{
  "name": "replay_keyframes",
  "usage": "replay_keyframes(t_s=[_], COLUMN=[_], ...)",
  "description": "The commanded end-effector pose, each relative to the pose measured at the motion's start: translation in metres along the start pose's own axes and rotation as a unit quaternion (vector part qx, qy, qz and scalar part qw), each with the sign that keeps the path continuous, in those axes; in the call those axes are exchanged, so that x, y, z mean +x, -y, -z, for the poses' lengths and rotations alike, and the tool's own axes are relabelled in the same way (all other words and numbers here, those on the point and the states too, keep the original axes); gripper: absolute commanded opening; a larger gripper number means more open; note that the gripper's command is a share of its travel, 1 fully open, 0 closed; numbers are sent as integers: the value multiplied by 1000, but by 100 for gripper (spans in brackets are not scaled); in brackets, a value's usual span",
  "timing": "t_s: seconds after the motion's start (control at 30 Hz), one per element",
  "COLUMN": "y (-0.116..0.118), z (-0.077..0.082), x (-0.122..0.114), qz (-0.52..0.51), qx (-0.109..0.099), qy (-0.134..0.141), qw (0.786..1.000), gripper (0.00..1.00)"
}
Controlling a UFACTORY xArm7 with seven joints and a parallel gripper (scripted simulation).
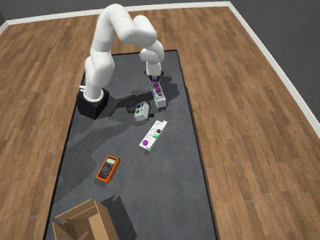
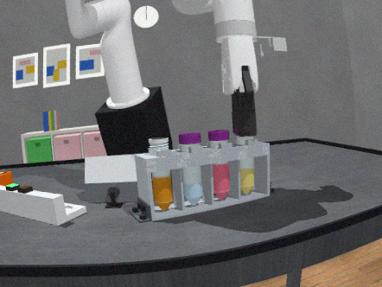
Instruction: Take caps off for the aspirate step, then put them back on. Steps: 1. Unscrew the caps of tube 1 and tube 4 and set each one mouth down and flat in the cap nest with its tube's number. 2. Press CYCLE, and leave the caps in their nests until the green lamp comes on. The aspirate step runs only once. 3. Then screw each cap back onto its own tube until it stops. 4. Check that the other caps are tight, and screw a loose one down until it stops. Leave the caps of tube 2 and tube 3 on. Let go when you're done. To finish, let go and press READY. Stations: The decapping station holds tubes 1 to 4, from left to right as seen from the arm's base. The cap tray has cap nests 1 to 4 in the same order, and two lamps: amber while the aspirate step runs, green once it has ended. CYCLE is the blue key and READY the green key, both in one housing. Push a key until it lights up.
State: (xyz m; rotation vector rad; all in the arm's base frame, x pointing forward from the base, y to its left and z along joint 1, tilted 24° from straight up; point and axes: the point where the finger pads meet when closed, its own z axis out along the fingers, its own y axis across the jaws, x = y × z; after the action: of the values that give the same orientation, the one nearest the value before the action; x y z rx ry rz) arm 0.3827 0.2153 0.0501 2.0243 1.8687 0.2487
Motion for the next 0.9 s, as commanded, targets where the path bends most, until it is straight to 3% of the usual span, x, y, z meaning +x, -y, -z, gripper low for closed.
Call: replay_keyframes(t_s=[0.0,0.3,0.67,0.87], y=[-2,-2,-2,-2], z=[2,3,3,3], x=[2,2,2,2], qz=[0,139,352,382], qx=[-3,-3,-4,-4], qy=[-2,-2,-1,-1], qw=[1000,990,936,924], gripper=[46,46,46,46])
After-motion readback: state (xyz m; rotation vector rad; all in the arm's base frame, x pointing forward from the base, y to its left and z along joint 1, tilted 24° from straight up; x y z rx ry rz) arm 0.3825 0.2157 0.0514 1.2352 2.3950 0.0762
